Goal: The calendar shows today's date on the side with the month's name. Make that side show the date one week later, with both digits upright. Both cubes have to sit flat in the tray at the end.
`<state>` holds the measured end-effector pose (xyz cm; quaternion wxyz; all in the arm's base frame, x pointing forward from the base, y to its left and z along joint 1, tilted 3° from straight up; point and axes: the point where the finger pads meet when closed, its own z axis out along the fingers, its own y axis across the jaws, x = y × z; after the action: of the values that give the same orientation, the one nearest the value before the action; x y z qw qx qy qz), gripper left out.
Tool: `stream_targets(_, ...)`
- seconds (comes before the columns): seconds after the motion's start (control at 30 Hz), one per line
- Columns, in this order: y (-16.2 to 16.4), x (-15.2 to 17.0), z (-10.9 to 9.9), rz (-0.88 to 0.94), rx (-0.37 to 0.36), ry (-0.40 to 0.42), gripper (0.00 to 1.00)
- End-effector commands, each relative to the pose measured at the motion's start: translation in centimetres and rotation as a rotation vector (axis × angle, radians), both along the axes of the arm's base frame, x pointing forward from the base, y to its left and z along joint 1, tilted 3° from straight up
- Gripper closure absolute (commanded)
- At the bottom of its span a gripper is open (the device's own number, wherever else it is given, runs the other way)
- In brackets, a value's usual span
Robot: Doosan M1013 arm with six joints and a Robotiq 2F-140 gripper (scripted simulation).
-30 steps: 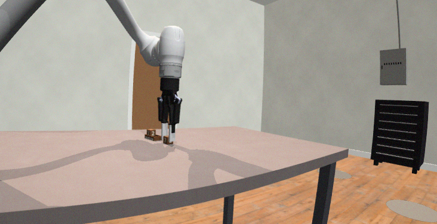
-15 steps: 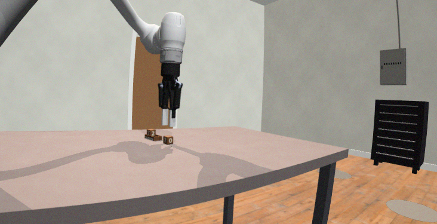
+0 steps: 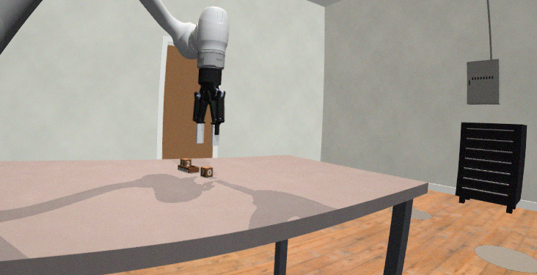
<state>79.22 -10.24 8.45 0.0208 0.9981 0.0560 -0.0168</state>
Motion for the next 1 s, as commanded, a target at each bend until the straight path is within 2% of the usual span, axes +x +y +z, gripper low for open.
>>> stream_targets(0.0,0.0,0.0,0.02,0.0,0.0,0.0,0.0)
stream_targets(0.67,0.0,0.0,0.01,-0.016,0.0,-0.001,0.0)
stream_targets(0.97,-0.02,-0.01,-0.24,-0.378,-0.012,-0.017,0.0)
